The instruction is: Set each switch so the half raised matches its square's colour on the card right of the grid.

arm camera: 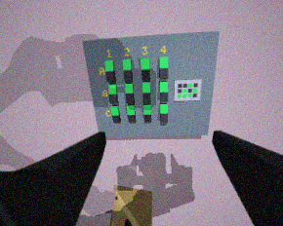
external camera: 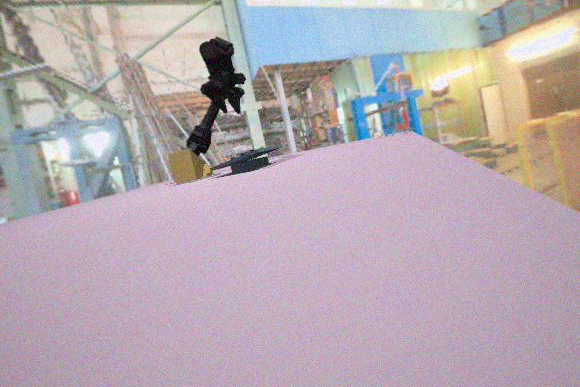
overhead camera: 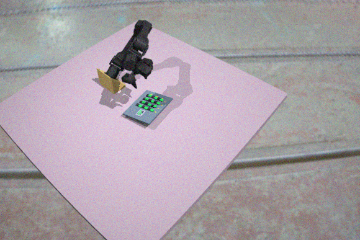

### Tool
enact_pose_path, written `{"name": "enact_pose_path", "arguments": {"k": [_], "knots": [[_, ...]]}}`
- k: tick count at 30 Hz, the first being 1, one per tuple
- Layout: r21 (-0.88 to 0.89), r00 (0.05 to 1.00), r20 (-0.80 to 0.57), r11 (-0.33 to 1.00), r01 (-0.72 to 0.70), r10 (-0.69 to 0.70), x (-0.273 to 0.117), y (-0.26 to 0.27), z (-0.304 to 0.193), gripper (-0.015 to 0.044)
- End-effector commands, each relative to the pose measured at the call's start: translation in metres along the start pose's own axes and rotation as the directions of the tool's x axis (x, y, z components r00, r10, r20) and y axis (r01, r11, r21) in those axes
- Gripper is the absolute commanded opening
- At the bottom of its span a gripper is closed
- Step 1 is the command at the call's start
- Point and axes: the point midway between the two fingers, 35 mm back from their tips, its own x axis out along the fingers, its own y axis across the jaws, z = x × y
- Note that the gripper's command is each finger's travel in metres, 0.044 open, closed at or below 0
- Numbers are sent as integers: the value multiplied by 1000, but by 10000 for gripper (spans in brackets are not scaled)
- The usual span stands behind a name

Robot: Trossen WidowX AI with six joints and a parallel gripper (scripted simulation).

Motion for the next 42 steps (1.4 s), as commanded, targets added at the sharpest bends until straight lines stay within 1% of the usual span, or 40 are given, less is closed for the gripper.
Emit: {"name": "enact_pose_path", "arguments": {"k": [1,3,9,13,15,18,36,42], "knots": [[0,1000,0,1000,1,-1,2,1,0,374],[-2,1000,-2,1000,8,-8,17,8,1,321],[-17,1000,-4,1000,15,-15,80,41,-8,164],[-19,1000,-3,1000,14,-14,89,44,-10,59],[-19,1000,9,1000,16,-15,105,44,-10,6],[-19,1000,23,1000,13,-12,122,44,-11,0],[-19,1000,23,1000,12,-12,145,44,-11,0],[-19,1000,23,1000,12,-12,146,44,-11,0]]}}
